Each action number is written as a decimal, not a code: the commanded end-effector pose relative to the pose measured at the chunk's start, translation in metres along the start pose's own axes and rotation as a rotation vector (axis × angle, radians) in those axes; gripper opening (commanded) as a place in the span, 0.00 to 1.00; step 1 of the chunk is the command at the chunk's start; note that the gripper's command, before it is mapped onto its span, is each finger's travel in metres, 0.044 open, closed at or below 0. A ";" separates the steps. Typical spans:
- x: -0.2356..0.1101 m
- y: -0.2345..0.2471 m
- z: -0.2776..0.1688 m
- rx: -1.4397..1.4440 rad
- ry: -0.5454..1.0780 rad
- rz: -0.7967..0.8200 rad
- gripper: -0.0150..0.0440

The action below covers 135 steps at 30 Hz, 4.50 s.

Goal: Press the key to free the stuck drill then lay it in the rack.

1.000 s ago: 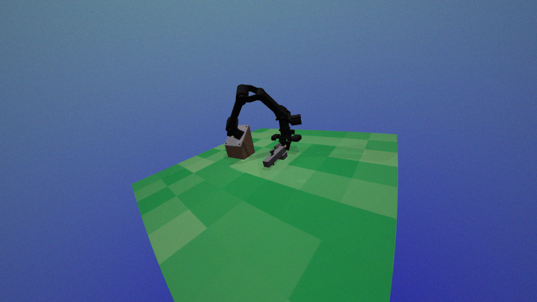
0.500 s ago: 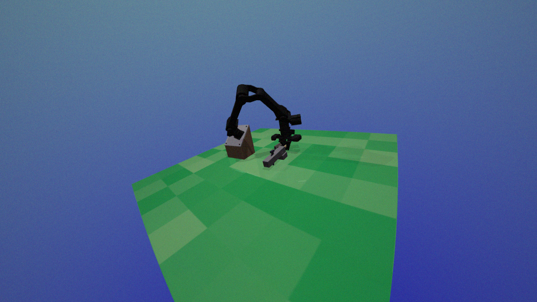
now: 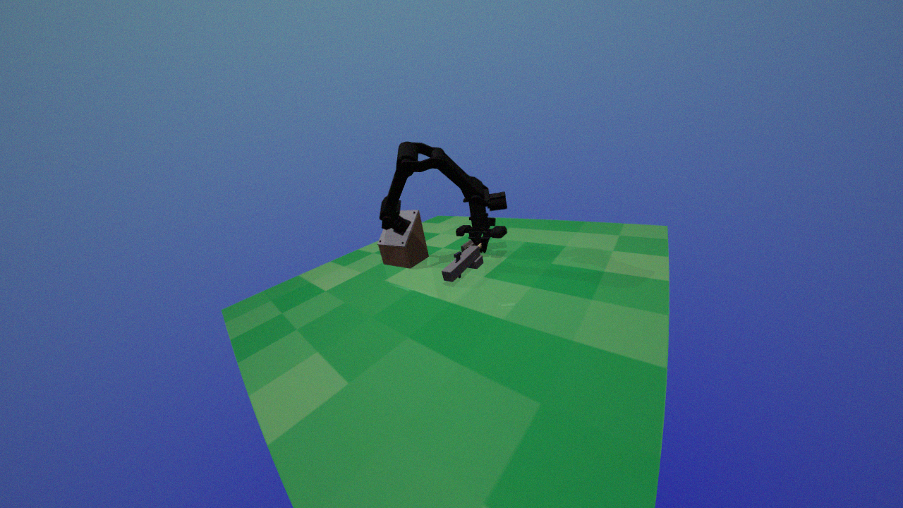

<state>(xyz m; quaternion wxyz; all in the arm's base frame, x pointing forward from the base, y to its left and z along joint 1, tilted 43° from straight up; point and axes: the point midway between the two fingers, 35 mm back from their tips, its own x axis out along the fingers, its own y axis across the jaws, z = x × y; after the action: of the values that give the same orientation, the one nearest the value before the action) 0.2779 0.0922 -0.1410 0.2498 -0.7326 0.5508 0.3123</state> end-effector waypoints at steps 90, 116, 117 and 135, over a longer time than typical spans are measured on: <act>-0.005 0.001 0.054 0.006 -0.004 -0.003 0.25; -0.015 0.000 0.065 0.006 -0.005 -0.003 0.25; -0.015 0.001 0.065 0.006 -0.005 -0.003 0.25; -0.020 0.002 0.065 0.006 -0.005 -0.003 0.25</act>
<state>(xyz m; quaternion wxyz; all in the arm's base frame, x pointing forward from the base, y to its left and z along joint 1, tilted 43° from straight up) 0.2604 0.1482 -0.1728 0.2504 -0.7334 0.5498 0.3116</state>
